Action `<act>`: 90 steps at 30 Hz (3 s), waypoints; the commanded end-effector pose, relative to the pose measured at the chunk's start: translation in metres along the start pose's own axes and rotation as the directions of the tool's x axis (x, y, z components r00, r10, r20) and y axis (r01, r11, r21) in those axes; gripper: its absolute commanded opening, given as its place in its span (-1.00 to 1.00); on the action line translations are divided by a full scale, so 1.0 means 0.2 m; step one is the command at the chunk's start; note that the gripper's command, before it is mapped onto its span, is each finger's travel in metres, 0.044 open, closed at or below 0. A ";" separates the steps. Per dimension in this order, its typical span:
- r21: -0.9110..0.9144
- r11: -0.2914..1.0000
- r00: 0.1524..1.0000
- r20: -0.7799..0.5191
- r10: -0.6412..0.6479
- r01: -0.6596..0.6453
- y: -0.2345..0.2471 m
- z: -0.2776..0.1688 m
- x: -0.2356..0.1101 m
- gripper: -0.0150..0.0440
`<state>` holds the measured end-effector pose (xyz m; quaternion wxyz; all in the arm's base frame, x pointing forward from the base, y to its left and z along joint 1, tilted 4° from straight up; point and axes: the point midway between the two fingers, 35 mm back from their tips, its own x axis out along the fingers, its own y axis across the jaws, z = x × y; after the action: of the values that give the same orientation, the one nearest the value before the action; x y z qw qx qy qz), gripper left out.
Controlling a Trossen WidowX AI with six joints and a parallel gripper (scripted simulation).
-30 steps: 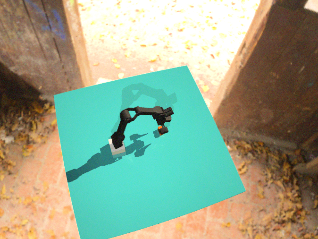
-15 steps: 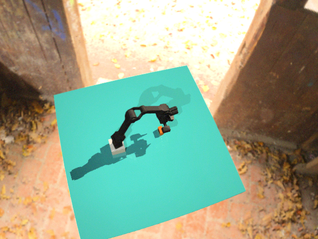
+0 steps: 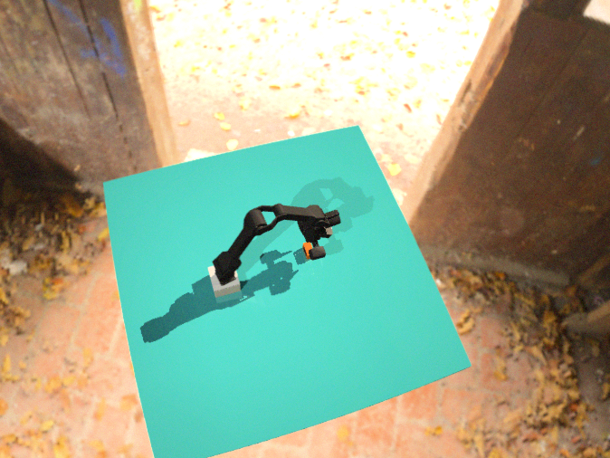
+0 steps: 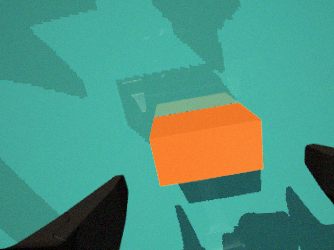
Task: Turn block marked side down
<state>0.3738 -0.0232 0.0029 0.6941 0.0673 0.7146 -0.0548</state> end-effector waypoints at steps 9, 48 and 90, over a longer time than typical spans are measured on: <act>-0.006 1.000 1.000 -0.001 0.005 -0.005 0.00 0.00 0.10 1.00; -0.006 1.000 1.000 -0.001 0.005 -0.005 0.00 0.00 0.15 -0.19; -0.008 1.000 0.885 0.466 0.006 -0.002 0.00 -0.01 0.09 -0.49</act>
<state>0.3722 -0.0210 -0.0177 0.8295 0.0505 0.5530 -0.0600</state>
